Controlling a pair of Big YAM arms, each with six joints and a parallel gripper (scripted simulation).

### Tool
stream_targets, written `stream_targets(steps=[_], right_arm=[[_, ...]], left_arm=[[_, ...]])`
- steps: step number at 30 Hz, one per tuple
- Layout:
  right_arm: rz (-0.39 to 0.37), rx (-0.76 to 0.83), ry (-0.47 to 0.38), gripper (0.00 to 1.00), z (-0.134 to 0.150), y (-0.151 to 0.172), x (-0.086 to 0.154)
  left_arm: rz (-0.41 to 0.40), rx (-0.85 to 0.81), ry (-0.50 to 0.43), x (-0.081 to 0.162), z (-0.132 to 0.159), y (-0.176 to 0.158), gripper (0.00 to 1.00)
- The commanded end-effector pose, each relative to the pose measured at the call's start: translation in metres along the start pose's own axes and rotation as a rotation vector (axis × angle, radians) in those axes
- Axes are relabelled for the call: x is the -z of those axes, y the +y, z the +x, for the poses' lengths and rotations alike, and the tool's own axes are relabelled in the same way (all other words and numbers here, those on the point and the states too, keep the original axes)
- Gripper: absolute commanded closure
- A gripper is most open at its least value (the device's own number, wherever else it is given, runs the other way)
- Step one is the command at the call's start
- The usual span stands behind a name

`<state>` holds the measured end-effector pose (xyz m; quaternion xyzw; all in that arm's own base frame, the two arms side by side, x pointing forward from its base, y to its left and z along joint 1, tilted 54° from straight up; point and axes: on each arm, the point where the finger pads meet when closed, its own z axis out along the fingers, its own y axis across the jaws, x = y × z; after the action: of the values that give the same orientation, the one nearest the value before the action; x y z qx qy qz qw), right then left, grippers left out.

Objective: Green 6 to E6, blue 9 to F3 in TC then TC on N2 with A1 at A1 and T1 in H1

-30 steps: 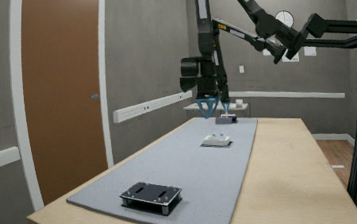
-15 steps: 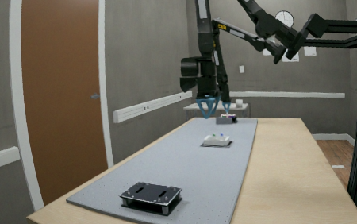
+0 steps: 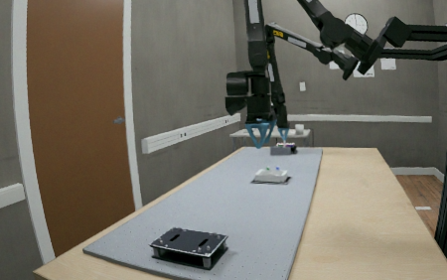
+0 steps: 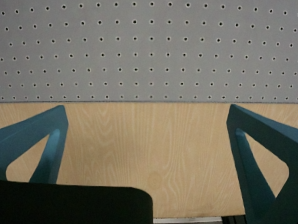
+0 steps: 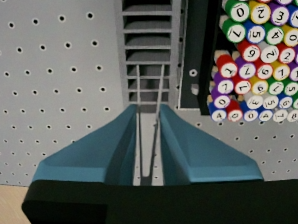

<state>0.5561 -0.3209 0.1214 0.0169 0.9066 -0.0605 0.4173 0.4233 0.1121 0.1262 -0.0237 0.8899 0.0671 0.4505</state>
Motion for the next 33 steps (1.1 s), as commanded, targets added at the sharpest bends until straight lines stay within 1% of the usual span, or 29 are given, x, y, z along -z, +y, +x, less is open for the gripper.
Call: stream_targets(steps=[1,5,8,33], right_arm=[[-0.007,0.000,0.021,0.82,0.0110,-0.0013,-0.0060],[-0.007,0.000,0.021,0.77,0.0110,-0.0013,-0.0060],[-0.007,0.000,0.021,0.76,0.0110,-0.0013,-0.0060],[-0.007,0.000,0.021,0.76,0.0110,-0.0013,-0.0060]], left_arm=[[0.001,-0.004,-0.002,0.0005,-0.0001,-0.0002,0.00],[0.001,-0.004,-0.002,0.0005,-0.0001,-0.0002,0.00],[0.001,-0.004,-0.002,0.0005,-0.0001,-0.0002,0.00],[0.001,-0.004,-0.002,0.0005,-0.0001,-0.0002,0.00]])
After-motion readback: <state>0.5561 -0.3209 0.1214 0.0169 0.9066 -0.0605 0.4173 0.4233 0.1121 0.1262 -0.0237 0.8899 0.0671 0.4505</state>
